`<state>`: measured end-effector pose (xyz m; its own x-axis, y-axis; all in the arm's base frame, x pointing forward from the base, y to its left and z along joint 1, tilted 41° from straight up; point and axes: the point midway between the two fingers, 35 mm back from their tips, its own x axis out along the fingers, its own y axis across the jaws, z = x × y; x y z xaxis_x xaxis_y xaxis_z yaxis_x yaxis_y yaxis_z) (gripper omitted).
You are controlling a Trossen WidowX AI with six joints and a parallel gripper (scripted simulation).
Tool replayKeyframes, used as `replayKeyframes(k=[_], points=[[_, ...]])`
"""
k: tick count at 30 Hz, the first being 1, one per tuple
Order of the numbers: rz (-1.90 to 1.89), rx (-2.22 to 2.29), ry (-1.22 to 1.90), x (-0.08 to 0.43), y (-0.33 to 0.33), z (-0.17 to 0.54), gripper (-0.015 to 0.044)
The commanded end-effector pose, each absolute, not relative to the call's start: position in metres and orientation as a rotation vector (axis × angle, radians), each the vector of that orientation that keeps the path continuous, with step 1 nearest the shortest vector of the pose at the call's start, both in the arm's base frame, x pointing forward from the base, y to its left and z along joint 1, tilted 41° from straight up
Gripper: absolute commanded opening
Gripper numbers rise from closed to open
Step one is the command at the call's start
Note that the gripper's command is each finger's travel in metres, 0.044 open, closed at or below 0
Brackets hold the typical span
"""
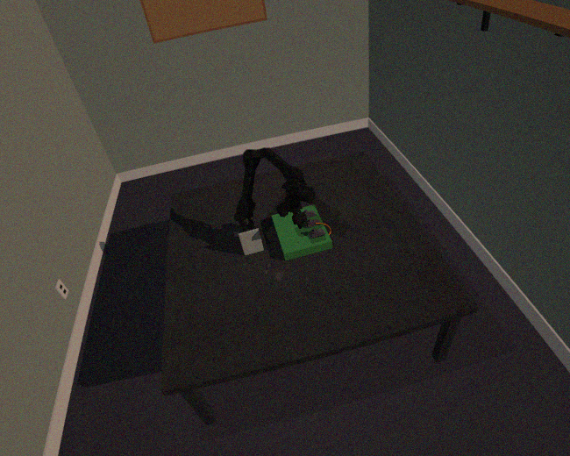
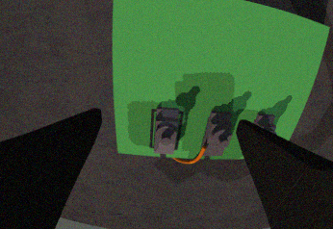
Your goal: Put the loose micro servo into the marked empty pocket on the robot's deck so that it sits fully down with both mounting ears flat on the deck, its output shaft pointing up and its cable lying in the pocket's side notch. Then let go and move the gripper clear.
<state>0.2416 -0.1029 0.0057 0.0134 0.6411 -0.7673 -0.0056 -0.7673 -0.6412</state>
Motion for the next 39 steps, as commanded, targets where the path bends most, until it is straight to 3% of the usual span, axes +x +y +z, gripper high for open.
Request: replayKeyframes(k=[1, 10, 39], points=[[1.815, -1.811, -0.667, 0.234, -0.100, 0.006, 0.0440], [1.809, -1.819, -0.654, 0.235, -0.132, 0.045, 0.0440], [1.809, -1.819, -0.654, 0.235, -0.132, 0.045, 0.0440]])
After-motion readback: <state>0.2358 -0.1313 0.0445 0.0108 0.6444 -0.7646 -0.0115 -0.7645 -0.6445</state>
